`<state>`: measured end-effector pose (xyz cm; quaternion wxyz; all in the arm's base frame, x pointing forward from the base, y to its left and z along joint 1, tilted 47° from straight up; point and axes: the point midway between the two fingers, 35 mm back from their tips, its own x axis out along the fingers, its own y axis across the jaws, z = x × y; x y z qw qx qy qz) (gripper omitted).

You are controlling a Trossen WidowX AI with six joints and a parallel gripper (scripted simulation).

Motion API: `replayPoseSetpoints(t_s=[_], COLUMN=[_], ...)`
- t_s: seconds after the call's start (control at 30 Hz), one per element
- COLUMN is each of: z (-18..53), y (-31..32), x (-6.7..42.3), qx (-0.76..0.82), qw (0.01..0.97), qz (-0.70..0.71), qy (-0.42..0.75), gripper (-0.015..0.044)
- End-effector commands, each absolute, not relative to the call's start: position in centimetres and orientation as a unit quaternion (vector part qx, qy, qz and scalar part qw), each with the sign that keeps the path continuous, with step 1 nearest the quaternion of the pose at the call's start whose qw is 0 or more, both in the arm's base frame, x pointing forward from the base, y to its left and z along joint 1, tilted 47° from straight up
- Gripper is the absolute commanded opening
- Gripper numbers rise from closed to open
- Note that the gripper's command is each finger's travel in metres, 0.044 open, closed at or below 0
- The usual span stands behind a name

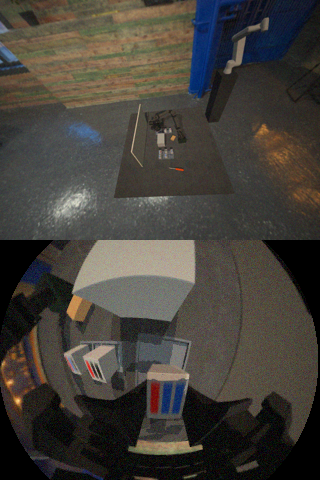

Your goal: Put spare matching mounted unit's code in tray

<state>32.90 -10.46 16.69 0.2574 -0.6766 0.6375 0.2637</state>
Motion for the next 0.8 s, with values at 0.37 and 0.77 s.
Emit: replayPoseSetpoints(t_s=[0.37, 0.77], z=[16.0, 15.4], y=[-11.4, -12.1], x=[32.8, 32.8], qx=[-0.678, -0.678], qw=[0.255, 0.254], qz=[0.261, 0.260], qy=[0.638, 0.639], gripper=[0.0000, 0.0000])
